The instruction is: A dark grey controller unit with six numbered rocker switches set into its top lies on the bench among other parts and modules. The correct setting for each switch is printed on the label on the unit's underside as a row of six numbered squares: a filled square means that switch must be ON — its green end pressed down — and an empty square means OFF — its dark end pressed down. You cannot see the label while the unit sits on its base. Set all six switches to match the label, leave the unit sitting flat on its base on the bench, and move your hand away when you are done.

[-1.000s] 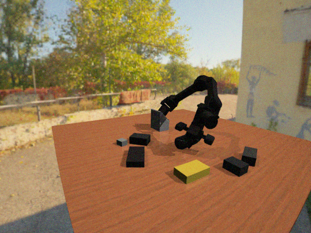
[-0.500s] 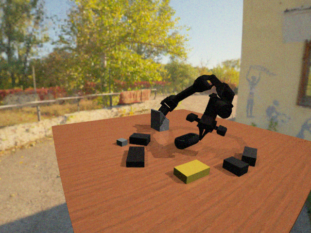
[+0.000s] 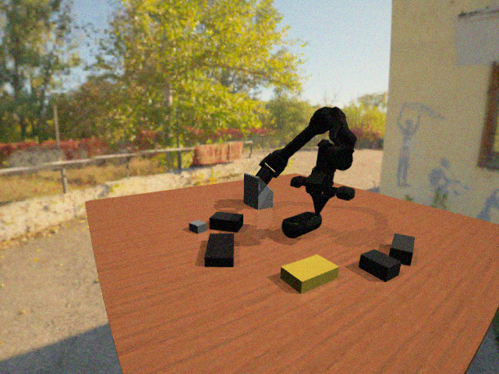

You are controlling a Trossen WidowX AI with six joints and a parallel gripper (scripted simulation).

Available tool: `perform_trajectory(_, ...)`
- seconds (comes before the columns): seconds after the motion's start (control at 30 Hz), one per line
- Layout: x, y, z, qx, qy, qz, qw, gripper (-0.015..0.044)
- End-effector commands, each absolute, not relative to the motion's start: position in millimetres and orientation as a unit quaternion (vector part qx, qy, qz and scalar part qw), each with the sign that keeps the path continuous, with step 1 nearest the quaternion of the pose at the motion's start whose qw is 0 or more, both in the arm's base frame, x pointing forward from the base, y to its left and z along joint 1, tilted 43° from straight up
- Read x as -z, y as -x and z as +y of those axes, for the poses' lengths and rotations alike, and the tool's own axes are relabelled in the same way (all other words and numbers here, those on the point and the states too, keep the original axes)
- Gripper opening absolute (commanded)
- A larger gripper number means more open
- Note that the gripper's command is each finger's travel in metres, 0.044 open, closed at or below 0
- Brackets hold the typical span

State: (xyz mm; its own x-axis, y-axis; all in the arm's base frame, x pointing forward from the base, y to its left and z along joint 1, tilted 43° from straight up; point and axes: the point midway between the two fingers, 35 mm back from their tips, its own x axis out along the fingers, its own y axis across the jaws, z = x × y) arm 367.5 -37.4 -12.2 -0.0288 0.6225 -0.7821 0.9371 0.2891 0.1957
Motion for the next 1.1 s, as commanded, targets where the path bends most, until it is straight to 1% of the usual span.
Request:
perform_trajectory(0.0,9,-346,-33,0.195,-0.599,0.667,0.398,0.0000)
perform_trajectory(0.5,4,-245,0,0.183,-0.717,0.566,0.363,0.0000)
perform_trajectory(0.83,5,-242,1,0.183,-0.718,0.564,0.364,0.0000)
perform_trajectory(1.07,11,-270,-27,0.192,-0.698,0.597,0.346,0.0184)
